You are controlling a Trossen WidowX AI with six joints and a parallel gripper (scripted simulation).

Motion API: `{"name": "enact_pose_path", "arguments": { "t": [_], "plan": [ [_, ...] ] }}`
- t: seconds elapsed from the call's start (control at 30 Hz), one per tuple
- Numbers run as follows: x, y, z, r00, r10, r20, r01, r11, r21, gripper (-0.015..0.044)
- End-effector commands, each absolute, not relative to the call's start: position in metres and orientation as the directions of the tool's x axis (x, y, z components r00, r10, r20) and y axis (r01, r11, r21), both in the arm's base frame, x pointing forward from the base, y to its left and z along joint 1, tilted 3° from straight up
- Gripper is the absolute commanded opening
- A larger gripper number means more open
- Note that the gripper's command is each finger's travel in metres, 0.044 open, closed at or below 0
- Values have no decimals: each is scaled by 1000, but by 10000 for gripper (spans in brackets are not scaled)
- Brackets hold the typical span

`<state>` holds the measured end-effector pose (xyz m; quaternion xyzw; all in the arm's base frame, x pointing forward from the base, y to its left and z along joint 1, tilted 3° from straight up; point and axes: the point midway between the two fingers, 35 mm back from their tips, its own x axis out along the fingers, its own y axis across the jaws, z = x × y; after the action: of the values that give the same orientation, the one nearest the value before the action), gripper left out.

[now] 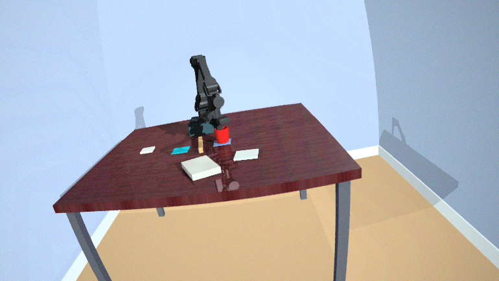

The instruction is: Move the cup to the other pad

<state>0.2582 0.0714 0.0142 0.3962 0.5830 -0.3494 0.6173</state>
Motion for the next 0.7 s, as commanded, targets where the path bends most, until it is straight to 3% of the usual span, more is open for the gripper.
{"name": "enact_pose_path", "arguments": {
  "t": [0.0, 0.67],
  "plan": [
    [258, 71, 15, 76, 31, -997, 893, 442, 82, 1],
    [251, 71, 66, 79, 25, -997, 895, 438, 82, 0]
  ]
}}
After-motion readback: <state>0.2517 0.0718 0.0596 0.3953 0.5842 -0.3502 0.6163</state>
